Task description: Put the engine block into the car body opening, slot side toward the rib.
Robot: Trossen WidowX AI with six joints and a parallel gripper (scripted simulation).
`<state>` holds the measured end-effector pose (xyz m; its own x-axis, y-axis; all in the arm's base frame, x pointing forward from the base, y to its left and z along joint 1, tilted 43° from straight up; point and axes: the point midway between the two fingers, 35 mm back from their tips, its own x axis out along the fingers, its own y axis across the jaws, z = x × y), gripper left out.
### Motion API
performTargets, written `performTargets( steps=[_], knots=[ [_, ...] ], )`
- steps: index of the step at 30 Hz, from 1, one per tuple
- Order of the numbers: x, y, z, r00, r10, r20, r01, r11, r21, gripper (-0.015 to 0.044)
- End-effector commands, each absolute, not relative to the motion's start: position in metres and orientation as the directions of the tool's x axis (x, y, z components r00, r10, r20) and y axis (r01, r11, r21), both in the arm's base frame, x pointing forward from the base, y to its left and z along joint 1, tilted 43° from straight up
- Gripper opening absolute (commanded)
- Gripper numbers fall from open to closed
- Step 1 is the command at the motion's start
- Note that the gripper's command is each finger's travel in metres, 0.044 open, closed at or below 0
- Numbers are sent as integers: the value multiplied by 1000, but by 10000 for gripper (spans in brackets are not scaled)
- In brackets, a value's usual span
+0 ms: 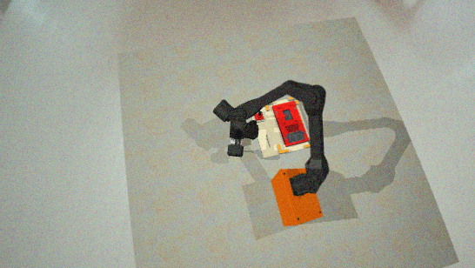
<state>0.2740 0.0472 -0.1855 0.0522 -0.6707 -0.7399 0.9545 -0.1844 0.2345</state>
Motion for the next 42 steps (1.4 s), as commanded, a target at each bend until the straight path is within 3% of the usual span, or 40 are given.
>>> performTargets(
  steps=[1, 11, 19, 23, 42],
  knots=[
    [273, 44, -189, 52, -675, -736, 956, -179, 232, 414],
    [273, 44, -189, 52, -675, -736, 956, -179, 232, 151],
    [273, 44, -189, 52, -675, -736, 956, -179, 232, 98],
    [275, 46, -188, 57, -671, -739, 961, -164, 223, 0],
    [278, 83, -154, 59, -663, -746, 964, -156, 215, 0]
  ],
)
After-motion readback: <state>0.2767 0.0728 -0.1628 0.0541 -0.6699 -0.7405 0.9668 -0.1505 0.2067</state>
